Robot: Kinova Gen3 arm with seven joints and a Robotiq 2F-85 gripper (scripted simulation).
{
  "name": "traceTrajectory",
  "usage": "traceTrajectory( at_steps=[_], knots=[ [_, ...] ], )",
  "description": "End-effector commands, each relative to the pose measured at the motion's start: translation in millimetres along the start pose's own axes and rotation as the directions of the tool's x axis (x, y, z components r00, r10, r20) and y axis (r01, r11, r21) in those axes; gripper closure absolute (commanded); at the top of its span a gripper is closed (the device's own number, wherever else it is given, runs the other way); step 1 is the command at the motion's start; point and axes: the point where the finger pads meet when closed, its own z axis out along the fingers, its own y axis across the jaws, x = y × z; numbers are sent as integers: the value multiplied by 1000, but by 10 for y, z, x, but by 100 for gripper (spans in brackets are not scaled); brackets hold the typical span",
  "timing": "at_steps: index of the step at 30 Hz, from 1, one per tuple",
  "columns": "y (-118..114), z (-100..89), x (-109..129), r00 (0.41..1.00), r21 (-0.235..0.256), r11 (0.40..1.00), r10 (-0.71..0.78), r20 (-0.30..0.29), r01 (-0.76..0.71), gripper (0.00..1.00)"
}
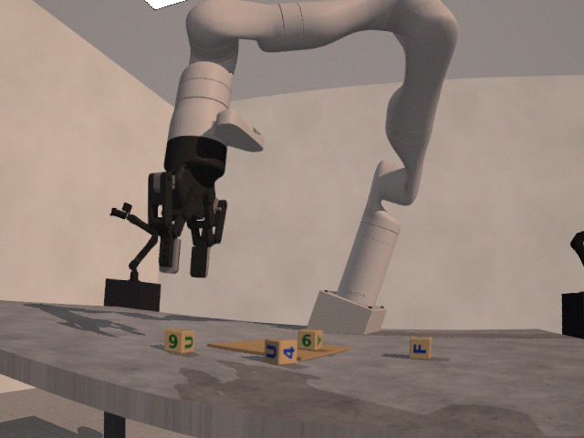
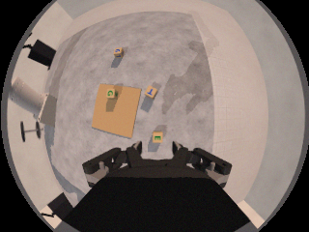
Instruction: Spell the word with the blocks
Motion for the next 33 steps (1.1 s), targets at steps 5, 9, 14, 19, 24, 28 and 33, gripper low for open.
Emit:
traceTrajectory(
  at_steps=[5,9,14,19,24,28,33],
  knots=[
    [5,-11,-2,1000,-2,1000,0,1,0,38],
    [5,-11,-2,1000,-2,1000,0,1,0,38],
    [5,-11,-2,1000,-2,1000,0,1,0,38],
    [5,-10,-2,1000,-2,1000,0,1,0,38],
    [5,3,-2,1000,-2,1000,0,1,0,38],
    [6,27,-2,1000,-2,1000,0,1,0,38],
    [6,75,-2,1000,-2,1000,0,1,0,38]
  ],
)
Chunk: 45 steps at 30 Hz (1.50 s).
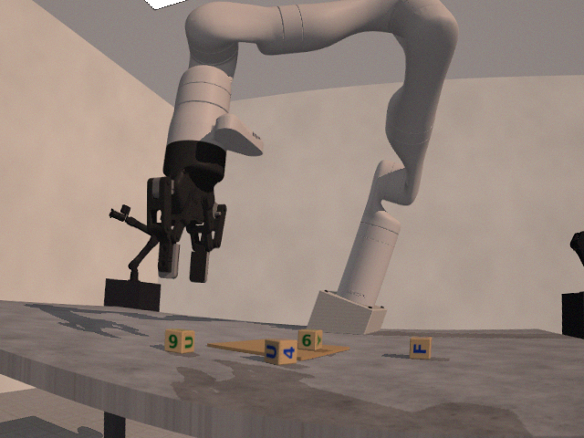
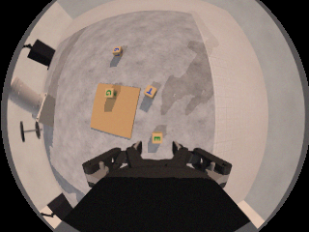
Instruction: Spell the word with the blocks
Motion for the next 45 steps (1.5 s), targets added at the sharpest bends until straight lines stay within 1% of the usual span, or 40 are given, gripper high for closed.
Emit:
traceTrajectory(
  at_steps=[1,3,18,20,30,45],
  knots=[
    [-3,28,-3,1000,1,1000,1,0,-1,38],
    [-3,28,-3,1000,1,1000,1,0,-1,38],
    [-1,255,-3,1000,1,1000,1,0,-1,38],
    [-1,255,-3,1000,1,1000,1,0,-1,38],
    [1,386,-4,1000,1,1000,1,0,-1,38],
    [2,448,-4,1000,1,1000,1,0,-1,38]
  ],
)
